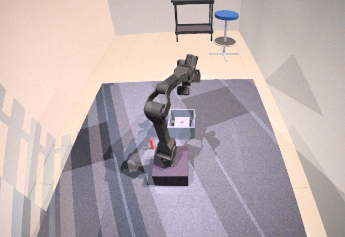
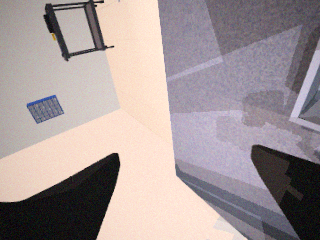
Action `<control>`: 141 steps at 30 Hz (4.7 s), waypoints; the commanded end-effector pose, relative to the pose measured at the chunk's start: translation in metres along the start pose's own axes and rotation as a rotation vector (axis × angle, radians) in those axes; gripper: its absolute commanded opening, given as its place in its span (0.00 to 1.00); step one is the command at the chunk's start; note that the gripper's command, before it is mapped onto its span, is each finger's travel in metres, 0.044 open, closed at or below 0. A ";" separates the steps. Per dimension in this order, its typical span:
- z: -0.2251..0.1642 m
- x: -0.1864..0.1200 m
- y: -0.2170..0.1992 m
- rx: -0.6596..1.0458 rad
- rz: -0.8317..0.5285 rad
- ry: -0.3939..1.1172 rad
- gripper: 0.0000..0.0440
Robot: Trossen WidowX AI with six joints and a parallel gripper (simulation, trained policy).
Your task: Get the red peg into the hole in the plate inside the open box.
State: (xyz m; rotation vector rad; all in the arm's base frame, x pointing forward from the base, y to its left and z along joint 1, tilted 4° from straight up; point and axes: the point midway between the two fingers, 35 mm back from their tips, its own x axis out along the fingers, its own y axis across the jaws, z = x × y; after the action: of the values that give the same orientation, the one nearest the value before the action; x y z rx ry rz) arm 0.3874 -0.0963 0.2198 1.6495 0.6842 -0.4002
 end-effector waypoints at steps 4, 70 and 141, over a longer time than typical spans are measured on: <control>-0.051 0.013 -0.034 -0.018 -0.178 0.006 1.00; -0.162 0.043 -0.348 -0.534 -0.968 -0.167 0.92; -0.072 0.050 -0.184 -0.721 -0.915 -0.260 0.00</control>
State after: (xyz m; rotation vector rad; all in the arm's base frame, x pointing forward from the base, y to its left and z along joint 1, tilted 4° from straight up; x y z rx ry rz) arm 0.2972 0.0059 0.0628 0.5170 1.1785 -0.8644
